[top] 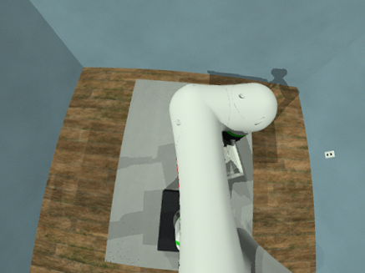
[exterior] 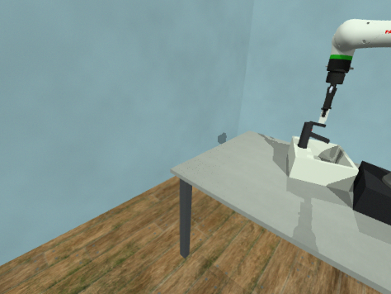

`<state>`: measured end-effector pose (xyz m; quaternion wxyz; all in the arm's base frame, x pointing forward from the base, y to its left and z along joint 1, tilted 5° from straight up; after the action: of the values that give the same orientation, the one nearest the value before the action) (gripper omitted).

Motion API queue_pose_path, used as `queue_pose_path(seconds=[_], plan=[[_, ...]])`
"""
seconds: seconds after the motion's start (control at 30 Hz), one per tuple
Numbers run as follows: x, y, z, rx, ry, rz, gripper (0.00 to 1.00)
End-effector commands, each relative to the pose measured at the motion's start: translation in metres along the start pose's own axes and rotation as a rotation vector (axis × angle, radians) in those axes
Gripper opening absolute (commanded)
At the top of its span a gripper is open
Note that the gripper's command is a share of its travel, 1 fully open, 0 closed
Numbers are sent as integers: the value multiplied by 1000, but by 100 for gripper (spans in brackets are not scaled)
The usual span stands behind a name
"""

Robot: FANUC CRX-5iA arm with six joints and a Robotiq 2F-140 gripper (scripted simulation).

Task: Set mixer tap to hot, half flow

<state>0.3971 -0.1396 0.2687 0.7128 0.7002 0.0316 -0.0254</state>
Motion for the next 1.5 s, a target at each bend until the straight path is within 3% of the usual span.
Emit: queue_pose_path(seconds=[0.0,1.47], plan=[[0,0,0,0,0,0,43],[0,-4,0,0,0,0,43]])
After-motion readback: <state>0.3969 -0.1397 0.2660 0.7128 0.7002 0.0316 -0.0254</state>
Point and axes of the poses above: the point where the finger pads meet when closed, its own y axis back along the fingers, its own z axis across the jaws, x = y × z, the point moved 9 cm from there along y, back along the fingers, and after that the axes turned 11 degrees about y, right-handed, at the moved point
